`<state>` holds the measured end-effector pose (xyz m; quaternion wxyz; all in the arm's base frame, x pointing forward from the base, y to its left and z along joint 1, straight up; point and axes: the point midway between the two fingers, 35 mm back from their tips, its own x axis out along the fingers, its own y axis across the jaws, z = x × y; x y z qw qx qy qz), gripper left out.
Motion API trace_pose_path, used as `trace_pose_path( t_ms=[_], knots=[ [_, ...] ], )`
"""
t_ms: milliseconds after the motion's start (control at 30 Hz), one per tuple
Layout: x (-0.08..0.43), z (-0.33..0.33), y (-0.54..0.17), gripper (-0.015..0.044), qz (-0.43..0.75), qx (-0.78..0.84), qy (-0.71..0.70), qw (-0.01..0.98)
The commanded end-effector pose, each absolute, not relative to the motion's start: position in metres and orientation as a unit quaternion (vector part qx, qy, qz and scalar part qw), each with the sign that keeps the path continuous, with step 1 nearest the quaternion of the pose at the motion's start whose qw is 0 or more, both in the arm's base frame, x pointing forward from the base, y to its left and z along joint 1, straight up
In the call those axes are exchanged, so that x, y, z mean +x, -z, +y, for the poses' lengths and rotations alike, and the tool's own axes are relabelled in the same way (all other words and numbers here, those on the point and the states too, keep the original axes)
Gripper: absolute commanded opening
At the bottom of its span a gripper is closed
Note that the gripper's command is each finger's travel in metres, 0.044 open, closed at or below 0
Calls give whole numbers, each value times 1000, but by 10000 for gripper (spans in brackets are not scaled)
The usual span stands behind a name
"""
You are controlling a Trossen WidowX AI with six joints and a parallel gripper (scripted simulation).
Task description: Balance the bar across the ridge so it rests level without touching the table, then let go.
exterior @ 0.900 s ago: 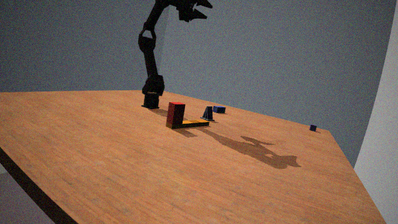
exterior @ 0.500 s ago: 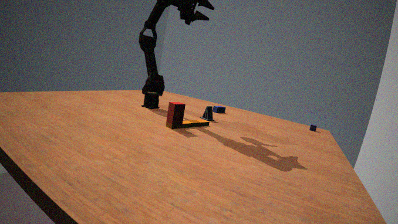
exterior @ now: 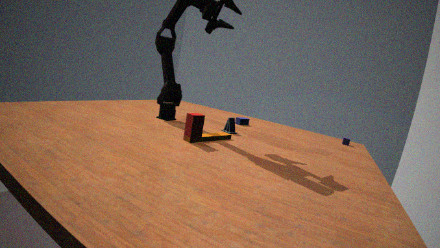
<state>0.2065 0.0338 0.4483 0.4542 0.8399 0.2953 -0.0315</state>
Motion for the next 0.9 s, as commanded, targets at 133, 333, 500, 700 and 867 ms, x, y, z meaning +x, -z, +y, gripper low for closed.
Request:
trace_pose_path(
  t_ms=[133, 333, 500, 700, 867],
  knots=[
    [223, 20, -431, 315, 299, 783, 41, 544],
    [234, 10, -419, 315, 307, 735, 46, 603],
    [242, 2, -408, 315, 316, 690, 50, 649],
    [251, -7, -395, 315, 330, 632, 53, 700],
    [258, -14, -383, 315, 344, 579, 53, 738]
  ],
)
